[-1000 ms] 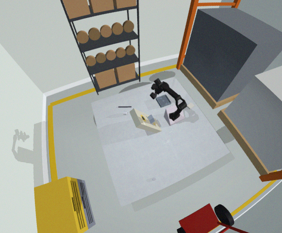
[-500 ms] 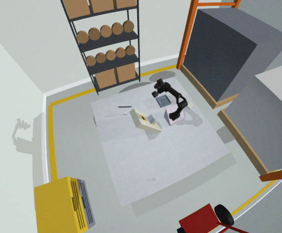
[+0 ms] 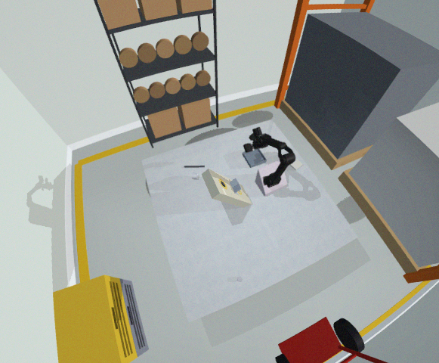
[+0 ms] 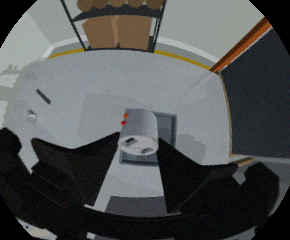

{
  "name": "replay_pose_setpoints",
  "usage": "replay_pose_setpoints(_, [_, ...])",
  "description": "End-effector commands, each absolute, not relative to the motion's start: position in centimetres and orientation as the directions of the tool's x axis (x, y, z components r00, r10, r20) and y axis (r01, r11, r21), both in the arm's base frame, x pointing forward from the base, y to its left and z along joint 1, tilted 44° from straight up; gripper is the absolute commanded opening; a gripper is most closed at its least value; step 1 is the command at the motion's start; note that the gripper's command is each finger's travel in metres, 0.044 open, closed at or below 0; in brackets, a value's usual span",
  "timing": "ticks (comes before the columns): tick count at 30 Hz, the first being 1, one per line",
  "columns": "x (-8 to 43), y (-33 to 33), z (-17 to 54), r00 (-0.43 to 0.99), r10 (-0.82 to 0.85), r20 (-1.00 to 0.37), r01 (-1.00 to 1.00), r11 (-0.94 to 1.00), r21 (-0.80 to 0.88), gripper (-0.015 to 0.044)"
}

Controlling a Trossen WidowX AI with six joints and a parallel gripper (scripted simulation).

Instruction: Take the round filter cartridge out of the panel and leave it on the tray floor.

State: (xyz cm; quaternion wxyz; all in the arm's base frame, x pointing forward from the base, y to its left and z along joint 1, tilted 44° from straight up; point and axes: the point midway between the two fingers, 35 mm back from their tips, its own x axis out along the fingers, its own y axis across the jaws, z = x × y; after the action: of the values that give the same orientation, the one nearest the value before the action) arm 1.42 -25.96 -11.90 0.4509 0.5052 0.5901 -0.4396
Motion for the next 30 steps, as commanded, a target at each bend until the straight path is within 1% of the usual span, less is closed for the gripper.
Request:
replay_pose_setpoints(1, [-0.9, -24.7, -13.0, -0.132, 0.194, -0.972, 0.991, 0.032, -0.128, 0.0])
replay_pose_setpoints(4, [-2.2, -23.7, -13.6, -0.158, 0.197, -0.967, 0.987, -0.007, -0.163, 0.0])
replay_pose_setpoints(11, [-2.3, -23.4, -14.0, -0.16, 0.197, -0.967, 0.986, -0.009, -0.165, 0.0])
replay_pose_setpoints(23, [-3.1, -19.2, -18.8, -0.161, 0.198, -0.967, 0.986, -0.009, -0.166, 0.0])
replay_pose_setpoints(27, [-3.2, -18.6, -19.3, -0.161, 0.198, -0.967, 0.986, -0.009, -0.167, 0.0])
replay_pose_setpoints(30, [-3.0, -18.7, -18.9, -0.155, 0.211, -0.965, 0.987, -0.012, -0.161, 0.0079])
